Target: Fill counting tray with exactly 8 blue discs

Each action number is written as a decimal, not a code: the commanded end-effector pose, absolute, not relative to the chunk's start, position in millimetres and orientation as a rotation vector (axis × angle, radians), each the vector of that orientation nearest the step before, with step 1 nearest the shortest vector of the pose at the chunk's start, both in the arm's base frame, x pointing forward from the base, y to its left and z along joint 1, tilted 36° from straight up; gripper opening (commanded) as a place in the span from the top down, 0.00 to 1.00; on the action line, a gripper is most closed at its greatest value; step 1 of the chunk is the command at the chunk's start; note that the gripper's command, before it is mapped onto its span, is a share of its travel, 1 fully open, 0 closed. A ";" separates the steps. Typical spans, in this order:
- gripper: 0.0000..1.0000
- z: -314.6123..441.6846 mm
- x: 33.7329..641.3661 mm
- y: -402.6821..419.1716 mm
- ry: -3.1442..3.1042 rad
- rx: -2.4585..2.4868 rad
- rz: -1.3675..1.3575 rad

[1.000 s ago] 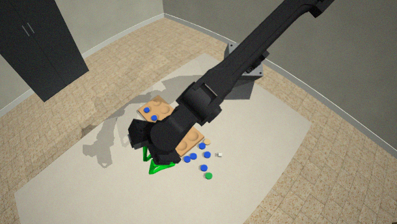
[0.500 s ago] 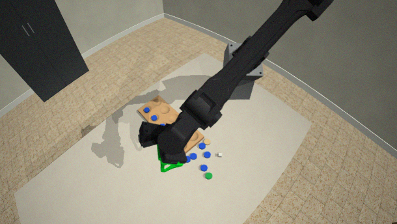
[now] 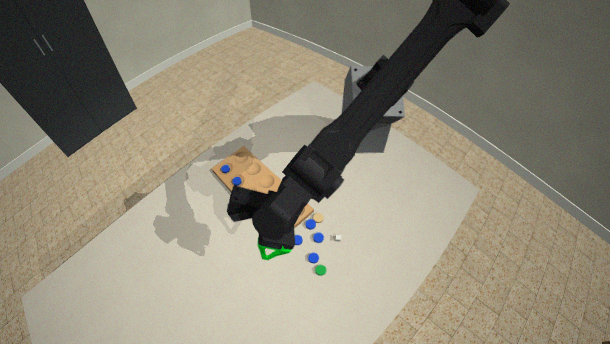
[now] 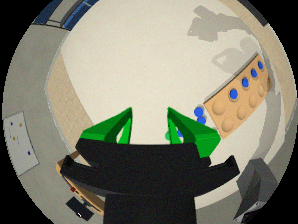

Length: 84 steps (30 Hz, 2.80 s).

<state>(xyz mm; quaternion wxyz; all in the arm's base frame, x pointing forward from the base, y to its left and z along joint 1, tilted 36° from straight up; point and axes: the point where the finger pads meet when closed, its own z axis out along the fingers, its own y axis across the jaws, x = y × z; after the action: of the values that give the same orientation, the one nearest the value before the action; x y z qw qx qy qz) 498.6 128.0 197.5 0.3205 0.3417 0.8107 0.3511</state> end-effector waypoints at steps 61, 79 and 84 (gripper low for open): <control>0.54 24.5 384.1 190.5 2.259 2.019 1.003; 0.54 21.4 392.1 195.5 2.250 2.012 1.014; 0.54 17.2 393.6 197.7 2.250 2.014 1.013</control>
<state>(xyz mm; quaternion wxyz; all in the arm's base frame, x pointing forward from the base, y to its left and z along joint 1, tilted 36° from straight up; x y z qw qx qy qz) 388.3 189.0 20.7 -0.0204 0.6336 0.7055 0.3168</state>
